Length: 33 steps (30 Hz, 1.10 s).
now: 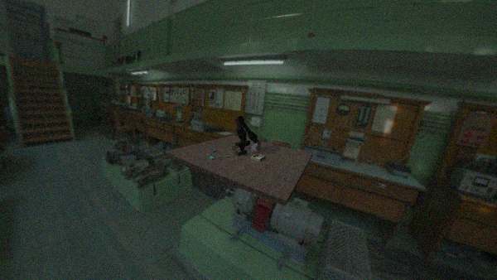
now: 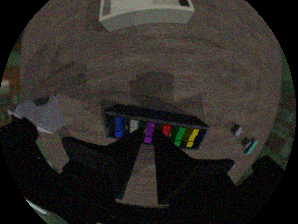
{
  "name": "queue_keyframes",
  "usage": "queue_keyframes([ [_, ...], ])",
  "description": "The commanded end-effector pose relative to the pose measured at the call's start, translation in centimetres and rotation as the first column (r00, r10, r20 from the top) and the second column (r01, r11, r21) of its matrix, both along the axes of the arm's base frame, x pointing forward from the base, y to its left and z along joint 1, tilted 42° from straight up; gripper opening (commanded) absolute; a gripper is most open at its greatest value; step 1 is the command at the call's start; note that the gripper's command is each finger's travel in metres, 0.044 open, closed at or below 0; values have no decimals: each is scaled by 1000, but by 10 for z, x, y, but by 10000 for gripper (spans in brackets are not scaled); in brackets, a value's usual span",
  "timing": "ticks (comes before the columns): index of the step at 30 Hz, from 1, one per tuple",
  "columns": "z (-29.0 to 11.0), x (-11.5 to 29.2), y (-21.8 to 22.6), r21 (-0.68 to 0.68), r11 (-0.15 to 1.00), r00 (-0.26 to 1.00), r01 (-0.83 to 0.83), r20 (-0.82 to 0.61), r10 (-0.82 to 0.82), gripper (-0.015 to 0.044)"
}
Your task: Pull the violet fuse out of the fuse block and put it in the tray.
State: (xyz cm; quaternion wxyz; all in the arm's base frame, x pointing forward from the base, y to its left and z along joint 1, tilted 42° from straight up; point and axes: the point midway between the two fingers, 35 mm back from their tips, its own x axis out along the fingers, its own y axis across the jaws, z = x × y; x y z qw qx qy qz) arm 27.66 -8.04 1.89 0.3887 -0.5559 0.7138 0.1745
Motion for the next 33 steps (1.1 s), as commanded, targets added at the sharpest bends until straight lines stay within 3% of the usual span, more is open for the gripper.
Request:
queue_keyframes([
  [1,0,0,0,0,1000,1000,0,1,0,61],
  [10,0,0,0,0,1000,1000,0,1,0,1],
  [33,7,1,6,0,1000,1000,-1,-1,1,0],
])
